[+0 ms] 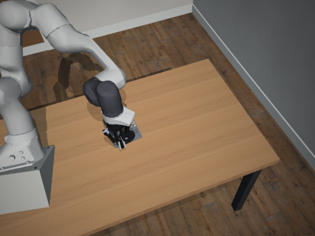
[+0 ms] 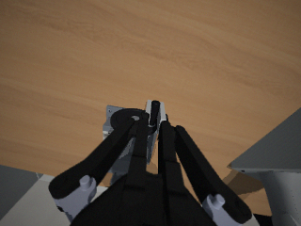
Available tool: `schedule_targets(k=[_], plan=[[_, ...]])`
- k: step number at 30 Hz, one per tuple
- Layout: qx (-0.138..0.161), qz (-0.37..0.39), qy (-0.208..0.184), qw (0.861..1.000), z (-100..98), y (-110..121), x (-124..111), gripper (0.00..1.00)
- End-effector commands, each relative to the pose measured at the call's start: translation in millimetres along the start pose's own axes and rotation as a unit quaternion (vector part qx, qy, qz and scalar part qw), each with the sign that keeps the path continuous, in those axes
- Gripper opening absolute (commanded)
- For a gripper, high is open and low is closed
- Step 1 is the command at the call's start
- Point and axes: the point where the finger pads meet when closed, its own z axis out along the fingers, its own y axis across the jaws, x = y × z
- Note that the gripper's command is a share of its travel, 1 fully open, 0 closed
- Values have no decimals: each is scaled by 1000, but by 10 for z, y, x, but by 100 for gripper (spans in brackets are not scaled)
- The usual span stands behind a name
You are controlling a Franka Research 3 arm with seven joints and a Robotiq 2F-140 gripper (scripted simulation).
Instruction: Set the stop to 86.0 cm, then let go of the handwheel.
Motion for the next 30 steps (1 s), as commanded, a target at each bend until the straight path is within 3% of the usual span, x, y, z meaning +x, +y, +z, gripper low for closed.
schedule_targets(k=[1, 15, 30], plan=[[2, 4, 0, 1000, -140, -98, -3, 4], [2, 4, 0, 1000, -230, -319, -1, 4], [2, 4, 0, 1000, -151, -557, 1, 4]])
